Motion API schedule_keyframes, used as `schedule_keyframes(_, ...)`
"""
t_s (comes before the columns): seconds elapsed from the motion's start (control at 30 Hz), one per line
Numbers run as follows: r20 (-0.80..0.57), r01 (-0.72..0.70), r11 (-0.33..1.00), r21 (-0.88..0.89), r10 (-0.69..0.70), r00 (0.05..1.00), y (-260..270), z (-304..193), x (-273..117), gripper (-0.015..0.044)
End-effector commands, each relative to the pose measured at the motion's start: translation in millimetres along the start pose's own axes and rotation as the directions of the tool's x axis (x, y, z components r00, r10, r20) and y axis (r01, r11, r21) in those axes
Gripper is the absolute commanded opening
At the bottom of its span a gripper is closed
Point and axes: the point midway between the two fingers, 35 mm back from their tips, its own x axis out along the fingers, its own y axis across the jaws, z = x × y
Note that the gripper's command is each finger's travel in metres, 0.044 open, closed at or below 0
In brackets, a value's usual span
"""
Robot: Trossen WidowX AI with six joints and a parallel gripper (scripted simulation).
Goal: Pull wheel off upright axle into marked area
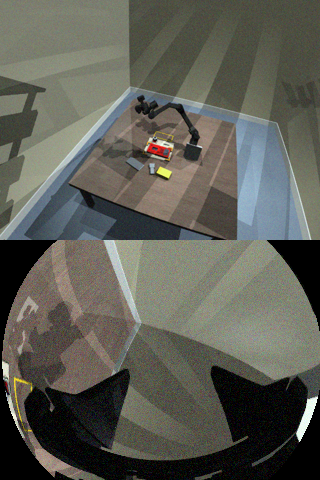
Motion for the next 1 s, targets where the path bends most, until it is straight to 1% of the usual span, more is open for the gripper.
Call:
schedule_keyframes(0.0,0.006,0.0,1.0,0.005,0.0,1.0,0,1,0,0.0374)
schedule_keyframes(0.1,0.089,-0.01,0.997,0.076,0.003,0.996,2,19,0,0.03)
schedule_keyframes(0.2,0.198,-0.059,0.985,0.165,0.025,0.98,8,42,-3,0.03)
schedule_keyframes(0.3,0.303,-0.145,0.96,0.241,0.067,0.951,20,63,-10,0.03)
schedule_keyframes(0.43,0.427,-0.305,0.899,0.314,0.153,0.891,43,86,-23,0.03)
schedule_keyframes(0.57,0.523,-0.49,0.798,0.352,0.267,0.81,72,100,-42,0.03)
schedule_keyframes(0.63,0.556,-0.579,0.731,0.36,0.331,0.763,88,103,-53,0.03)
schedule_keyframes(0.97,0.591,-0.771,0.517,0.372,0.509,0.626,132,100,-84,0.03)
